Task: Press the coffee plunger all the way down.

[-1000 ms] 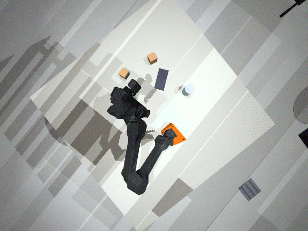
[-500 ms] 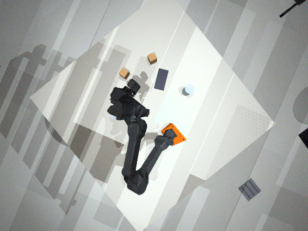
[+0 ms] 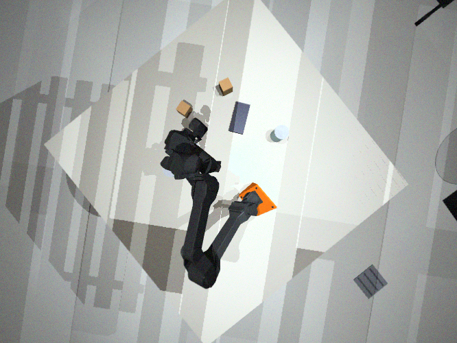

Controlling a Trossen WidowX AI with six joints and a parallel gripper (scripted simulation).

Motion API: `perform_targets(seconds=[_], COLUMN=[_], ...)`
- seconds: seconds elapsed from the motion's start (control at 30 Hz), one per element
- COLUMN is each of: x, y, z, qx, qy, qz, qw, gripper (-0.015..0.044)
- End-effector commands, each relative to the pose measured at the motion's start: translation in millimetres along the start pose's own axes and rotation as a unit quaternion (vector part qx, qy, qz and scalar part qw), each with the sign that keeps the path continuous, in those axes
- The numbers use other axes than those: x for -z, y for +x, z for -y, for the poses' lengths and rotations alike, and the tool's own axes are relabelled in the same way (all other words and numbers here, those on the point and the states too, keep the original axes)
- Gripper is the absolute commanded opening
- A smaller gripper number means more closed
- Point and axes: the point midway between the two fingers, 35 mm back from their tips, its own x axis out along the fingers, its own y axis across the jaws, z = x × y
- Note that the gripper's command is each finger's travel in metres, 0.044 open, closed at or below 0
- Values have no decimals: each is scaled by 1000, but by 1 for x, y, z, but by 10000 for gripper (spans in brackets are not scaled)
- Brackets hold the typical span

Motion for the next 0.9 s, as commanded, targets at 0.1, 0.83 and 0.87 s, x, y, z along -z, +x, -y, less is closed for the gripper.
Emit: perform_targets(seconds=[0.1,0.83,0.87], x=[30,59,60], y=[14,34,35], z=[2,-1,-1], qx=[-4,-6,-6], qy=[18,20,20], qz=[-24,-21,-21], qw=[1000,1000,1000], gripper=[118,118,118])
